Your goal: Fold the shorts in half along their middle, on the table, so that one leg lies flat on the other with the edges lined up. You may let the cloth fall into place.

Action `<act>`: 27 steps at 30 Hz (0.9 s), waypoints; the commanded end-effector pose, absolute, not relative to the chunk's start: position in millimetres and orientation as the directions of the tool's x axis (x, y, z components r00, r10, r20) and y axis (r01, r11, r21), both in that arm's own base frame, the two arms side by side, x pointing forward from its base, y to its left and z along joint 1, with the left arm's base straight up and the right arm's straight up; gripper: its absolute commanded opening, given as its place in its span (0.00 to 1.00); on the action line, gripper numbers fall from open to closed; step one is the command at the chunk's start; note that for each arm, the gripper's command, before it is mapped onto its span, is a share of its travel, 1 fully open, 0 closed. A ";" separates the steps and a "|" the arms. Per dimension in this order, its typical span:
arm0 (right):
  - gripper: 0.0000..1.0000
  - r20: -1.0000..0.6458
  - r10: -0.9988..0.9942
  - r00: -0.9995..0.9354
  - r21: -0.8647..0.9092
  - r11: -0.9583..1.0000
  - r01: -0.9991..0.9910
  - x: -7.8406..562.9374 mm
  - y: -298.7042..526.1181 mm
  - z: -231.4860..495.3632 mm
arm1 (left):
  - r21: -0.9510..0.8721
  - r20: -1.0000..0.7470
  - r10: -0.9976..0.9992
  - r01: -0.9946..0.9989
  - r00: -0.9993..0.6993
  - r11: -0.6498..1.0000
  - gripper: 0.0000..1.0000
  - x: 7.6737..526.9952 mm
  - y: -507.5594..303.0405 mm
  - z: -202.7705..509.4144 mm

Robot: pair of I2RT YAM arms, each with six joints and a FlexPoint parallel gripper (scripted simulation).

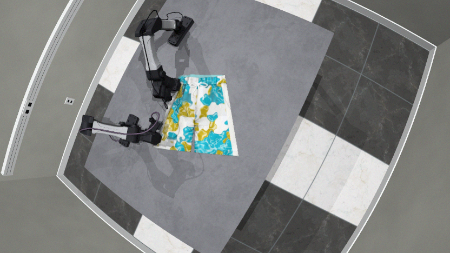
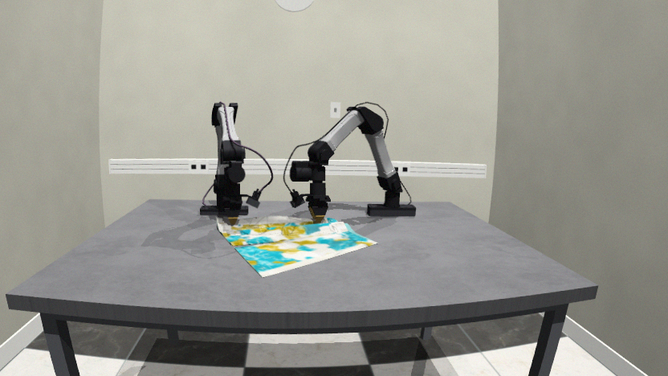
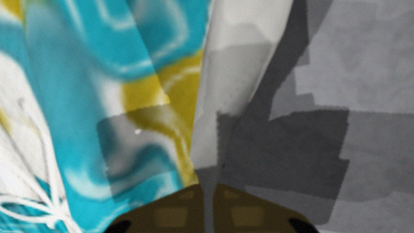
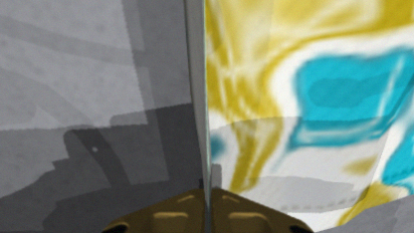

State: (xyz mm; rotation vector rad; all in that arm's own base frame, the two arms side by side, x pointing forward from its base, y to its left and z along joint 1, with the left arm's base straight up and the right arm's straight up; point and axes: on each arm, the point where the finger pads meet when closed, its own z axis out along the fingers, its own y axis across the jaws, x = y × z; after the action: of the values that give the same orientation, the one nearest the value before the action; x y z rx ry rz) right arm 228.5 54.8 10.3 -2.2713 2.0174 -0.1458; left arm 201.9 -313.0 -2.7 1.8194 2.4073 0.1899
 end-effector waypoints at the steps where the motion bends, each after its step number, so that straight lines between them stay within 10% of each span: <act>1: 0.00 0.034 -0.994 0.108 -0.156 -0.112 -0.981 242.6 48.9 20.6 | 0.192 -0.012 0.965 0.947 -0.260 0.258 0.00 209.4 -307.9 20.7; 27: 0.00 0.016 -0.993 0.119 -0.218 -0.119 -0.969 262.9 57.2 53.1 | 0.168 -0.003 0.968 0.954 -0.251 0.248 0.00 206.0 -304.7 36.2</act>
State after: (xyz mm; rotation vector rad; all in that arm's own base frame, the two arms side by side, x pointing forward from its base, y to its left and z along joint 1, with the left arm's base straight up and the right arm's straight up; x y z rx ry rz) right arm 252.2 57.7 36.6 -2.2539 2.0003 -0.1766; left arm 207.5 -310.6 21.7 1.8567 2.3878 0.1899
